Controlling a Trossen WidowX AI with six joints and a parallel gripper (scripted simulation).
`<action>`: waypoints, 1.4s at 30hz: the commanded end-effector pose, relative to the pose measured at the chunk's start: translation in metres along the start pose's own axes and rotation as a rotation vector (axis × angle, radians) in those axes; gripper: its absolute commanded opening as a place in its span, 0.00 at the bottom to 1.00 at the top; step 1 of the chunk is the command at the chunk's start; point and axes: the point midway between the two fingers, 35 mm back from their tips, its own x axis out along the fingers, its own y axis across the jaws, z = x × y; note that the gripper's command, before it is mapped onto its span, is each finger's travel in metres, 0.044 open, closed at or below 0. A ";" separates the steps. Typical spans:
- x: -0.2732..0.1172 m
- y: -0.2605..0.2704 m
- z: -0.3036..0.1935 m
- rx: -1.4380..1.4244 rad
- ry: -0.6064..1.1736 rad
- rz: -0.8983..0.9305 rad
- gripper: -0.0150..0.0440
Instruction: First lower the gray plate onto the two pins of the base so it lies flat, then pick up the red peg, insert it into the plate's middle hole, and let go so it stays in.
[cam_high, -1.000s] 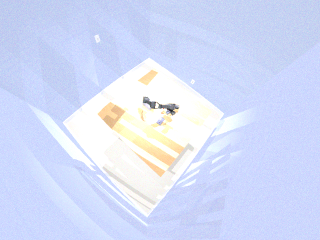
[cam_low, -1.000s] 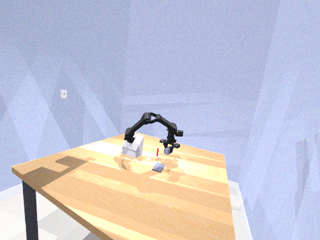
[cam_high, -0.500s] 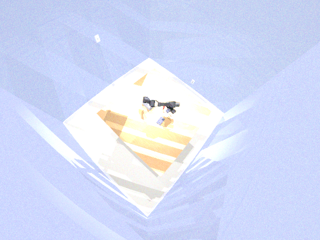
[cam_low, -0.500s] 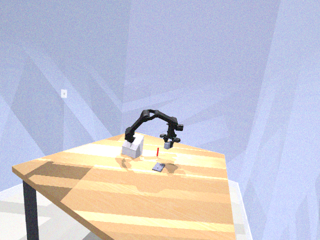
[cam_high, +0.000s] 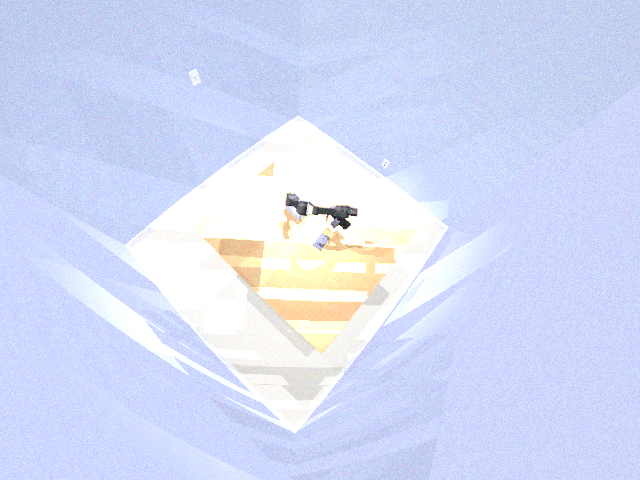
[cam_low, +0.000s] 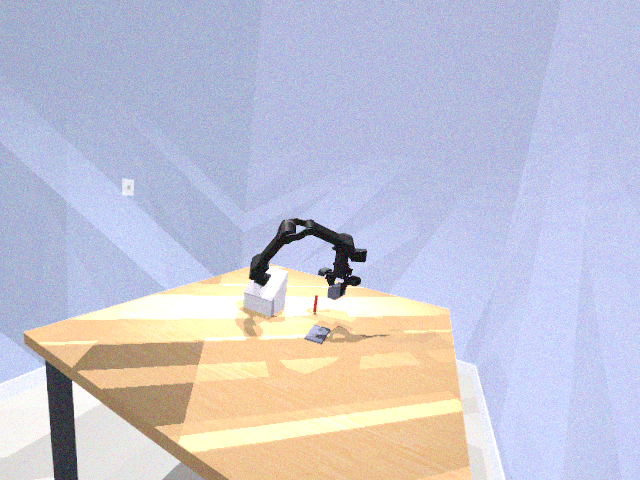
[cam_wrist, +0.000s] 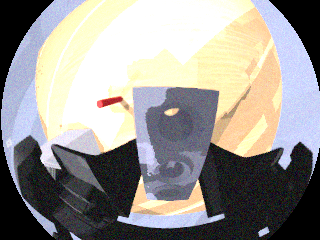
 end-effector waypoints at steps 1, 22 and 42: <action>0.004 -0.005 -0.013 -0.021 -0.002 -0.007 0.25; 0.034 -0.018 -0.073 -0.133 -0.005 -0.010 0.25; 0.062 -0.016 -0.132 -0.236 0.017 -0.008 0.25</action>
